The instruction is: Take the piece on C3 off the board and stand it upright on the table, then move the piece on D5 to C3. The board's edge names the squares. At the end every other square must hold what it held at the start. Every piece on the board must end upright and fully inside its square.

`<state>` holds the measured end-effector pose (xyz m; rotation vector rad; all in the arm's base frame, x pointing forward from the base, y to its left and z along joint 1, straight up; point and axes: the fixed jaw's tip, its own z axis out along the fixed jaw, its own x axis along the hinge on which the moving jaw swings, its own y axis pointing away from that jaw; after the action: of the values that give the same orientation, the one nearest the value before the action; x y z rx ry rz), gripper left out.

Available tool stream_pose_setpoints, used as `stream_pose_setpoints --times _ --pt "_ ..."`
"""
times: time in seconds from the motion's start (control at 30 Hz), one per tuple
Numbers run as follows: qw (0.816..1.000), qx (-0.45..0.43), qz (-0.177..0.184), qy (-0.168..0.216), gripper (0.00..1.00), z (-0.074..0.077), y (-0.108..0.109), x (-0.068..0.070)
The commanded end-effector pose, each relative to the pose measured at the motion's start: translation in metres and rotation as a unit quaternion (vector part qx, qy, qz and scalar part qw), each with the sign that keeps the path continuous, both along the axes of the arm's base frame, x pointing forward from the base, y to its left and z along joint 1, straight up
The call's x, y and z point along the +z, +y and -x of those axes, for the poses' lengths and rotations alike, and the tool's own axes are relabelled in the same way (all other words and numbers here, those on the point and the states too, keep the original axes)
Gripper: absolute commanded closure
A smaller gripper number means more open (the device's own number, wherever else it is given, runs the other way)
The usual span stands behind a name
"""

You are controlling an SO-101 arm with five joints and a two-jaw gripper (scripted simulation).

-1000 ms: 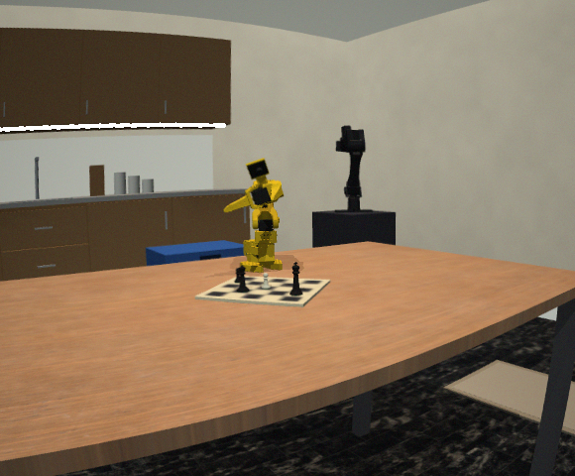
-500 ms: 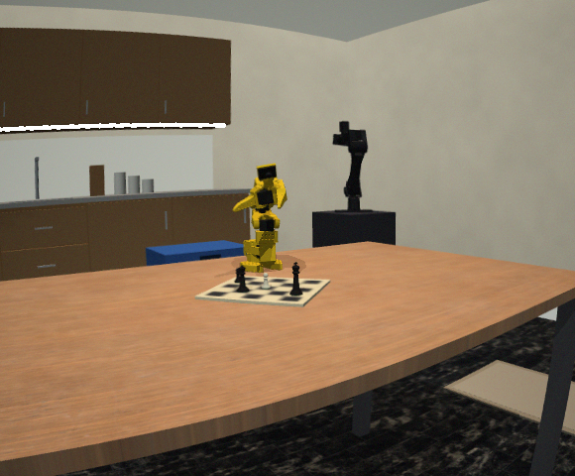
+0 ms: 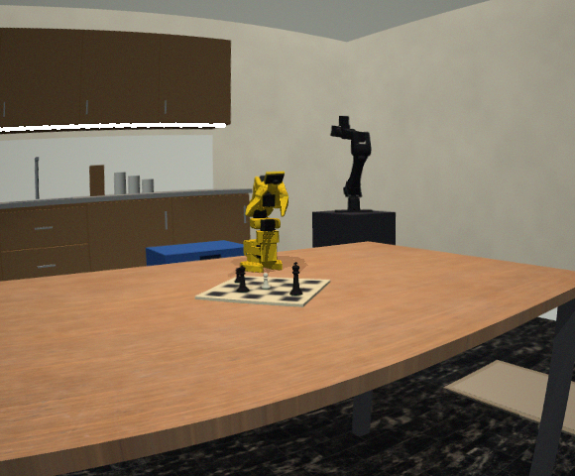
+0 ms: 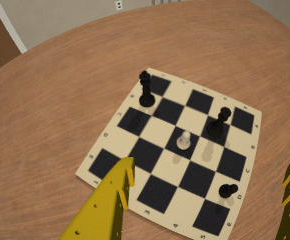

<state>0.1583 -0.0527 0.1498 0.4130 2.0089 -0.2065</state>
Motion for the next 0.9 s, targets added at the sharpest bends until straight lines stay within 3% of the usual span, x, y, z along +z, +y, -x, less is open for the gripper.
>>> stream_pose_setpoints --times 0.0,0.87 --pt "0.999 0.024 0.012 0.019 0.57 0.0088 0.0080 -0.0031" --pt "0.999 0.035 0.018 0.034 0.60 0.0137 0.0116 -0.0068"
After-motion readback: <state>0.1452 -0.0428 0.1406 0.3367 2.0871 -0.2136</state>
